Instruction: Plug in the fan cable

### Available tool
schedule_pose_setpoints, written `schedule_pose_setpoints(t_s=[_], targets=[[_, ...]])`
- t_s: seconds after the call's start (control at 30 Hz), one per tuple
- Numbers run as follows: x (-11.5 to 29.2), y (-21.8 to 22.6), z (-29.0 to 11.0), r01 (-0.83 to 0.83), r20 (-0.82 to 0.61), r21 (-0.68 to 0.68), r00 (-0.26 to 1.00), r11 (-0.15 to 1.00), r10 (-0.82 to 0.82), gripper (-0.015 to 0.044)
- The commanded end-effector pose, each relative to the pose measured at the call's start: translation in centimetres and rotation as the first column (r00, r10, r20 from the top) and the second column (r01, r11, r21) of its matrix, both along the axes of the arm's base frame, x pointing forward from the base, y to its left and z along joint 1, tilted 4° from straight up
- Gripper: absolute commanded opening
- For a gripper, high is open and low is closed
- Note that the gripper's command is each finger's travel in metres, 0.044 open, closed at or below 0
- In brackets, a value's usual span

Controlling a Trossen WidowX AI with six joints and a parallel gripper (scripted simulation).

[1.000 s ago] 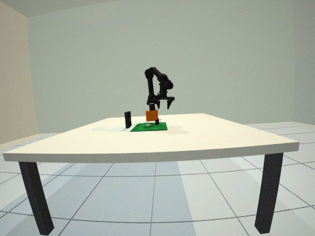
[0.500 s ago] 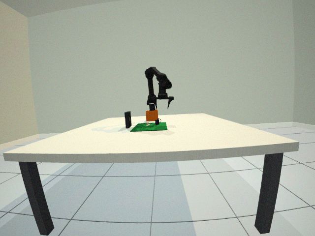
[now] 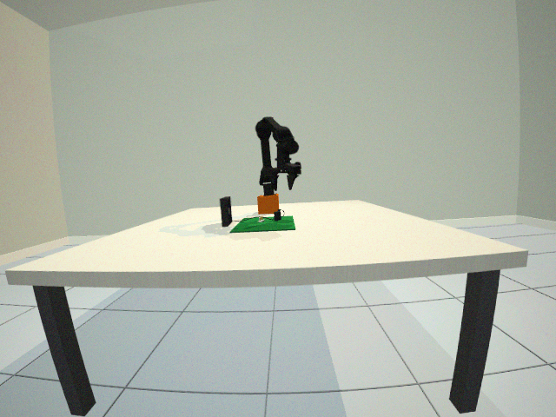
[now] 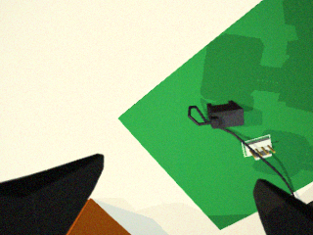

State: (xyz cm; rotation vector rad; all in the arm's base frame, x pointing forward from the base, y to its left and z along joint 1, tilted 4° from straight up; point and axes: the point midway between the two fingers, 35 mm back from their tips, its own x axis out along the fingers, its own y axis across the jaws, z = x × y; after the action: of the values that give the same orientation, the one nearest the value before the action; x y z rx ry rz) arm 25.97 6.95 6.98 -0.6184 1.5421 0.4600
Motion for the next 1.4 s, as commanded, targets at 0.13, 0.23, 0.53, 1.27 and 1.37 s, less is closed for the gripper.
schedule_pose_setpoints(t_s=[0.13, 0.23, 0.53, 1.27, 1.37], targets=[[2.9, -1.8, 2.1, -0.825, -0.049, 0.055, 0.56, 0.562, 0.827, 0.044], [3.2, -2.2, 2.3, -0.904, -0.054, 0.063, 0.419, 0.422, 0.906, 0.044], [4.2, -3.4, 3.1, -0.995, -0.06, 0.089, -0.051, -0.046, 0.997, 0.044], [4.6, -3.8, 3.1, -0.956, -0.061, 0.102, -0.28, -0.274, 0.958, 0.044], [4.9, -3.9, 0.8, -0.956, -0.061, 0.102, -0.28, -0.274, 0.958, 0.044]])
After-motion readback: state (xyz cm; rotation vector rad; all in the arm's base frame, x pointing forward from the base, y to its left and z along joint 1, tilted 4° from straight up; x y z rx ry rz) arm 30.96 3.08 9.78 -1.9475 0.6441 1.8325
